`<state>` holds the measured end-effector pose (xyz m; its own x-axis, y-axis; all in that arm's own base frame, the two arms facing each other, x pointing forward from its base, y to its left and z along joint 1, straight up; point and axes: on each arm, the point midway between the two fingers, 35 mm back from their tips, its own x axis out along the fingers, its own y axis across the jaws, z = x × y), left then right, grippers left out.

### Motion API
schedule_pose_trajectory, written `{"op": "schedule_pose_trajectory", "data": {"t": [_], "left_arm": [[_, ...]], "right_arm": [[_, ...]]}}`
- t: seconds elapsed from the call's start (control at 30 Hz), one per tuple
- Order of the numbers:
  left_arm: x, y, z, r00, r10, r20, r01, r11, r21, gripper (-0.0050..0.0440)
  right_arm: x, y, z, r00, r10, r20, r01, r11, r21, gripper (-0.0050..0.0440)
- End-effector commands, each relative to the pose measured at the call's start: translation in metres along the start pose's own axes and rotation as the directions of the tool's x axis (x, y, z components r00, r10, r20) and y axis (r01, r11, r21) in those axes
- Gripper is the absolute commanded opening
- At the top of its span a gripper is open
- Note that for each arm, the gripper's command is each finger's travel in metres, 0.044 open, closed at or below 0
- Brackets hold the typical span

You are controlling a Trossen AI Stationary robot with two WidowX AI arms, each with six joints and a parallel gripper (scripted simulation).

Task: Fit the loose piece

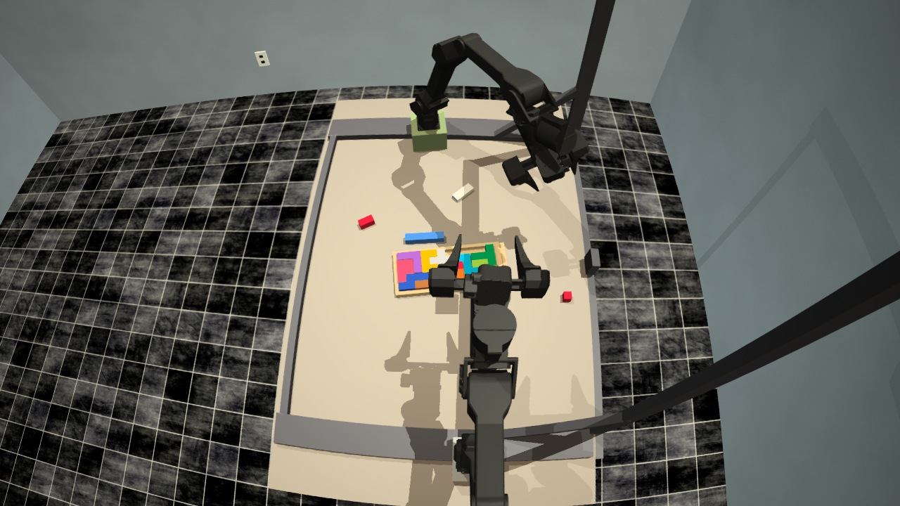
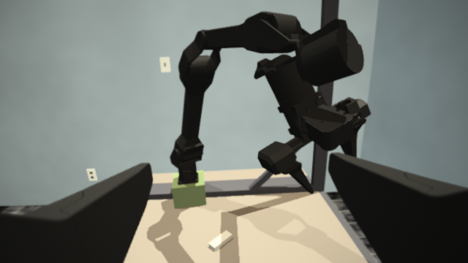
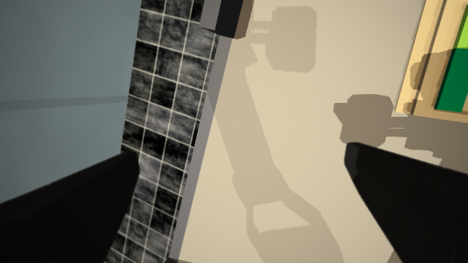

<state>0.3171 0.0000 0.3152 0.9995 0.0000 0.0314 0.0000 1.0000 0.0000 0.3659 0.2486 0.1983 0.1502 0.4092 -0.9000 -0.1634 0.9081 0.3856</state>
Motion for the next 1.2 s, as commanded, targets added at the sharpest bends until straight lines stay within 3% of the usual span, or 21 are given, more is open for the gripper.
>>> {"op": "schedule_pose_trajectory", "data": {"t": [0.0,0.57,0.7,0.9,1.03,1.1,1.17], "left_arm": [[-0.001,0.000,0.008,1.000,0.000,0.019,0.000,1.000,0.000,0.0440],[-0.001,0.000,0.008,1.000,0.000,0.019,0.000,1.000,0.000,0.0440],[0.001,-0.001,0.010,1.000,0.008,-0.002,-0.008,1.000,-0.018,0.0440],[0.005,-0.002,0.002,0.984,0.061,-0.166,-0.077,0.993,-0.093,0.0440],[0.006,-0.003,0.014,0.969,0.107,-0.224,-0.142,0.979,-0.145,0.0440],[0.006,-0.003,0.014,0.969,0.107,-0.224,-0.142,0.979,-0.145,0.0440],[0.002,-0.003,0.006,0.947,0.127,-0.296,-0.176,0.974,-0.145,0.0440]], "right_arm": [[-0.009,0.004,0.002,1.000,0.011,0.023,-0.010,1.000,-0.008,0.0440],[-0.009,0.004,0.002,1.000,0.011,0.023,-0.010,1.000,-0.008,0.0440],[-0.003,-0.007,0.002,1.000,-0.010,0.014,0.010,0.999,-0.030,0.0344],[0.016,-0.059,0.010,0.996,-0.087,0.004,0.085,0.971,-0.225,0.0200],[0.028,-0.112,0.011,0.988,-0.157,-0.009,0.144,0.925,-0.351,0.0199],[0.028,-0.112,0.011,0.988,-0.157,-0.009,0.144,0.925,-0.351,0.0199],[0.033,-0.134,0.009,0.983,-0.185,-0.018,0.156,0.874,-0.460,0.0199]]}}
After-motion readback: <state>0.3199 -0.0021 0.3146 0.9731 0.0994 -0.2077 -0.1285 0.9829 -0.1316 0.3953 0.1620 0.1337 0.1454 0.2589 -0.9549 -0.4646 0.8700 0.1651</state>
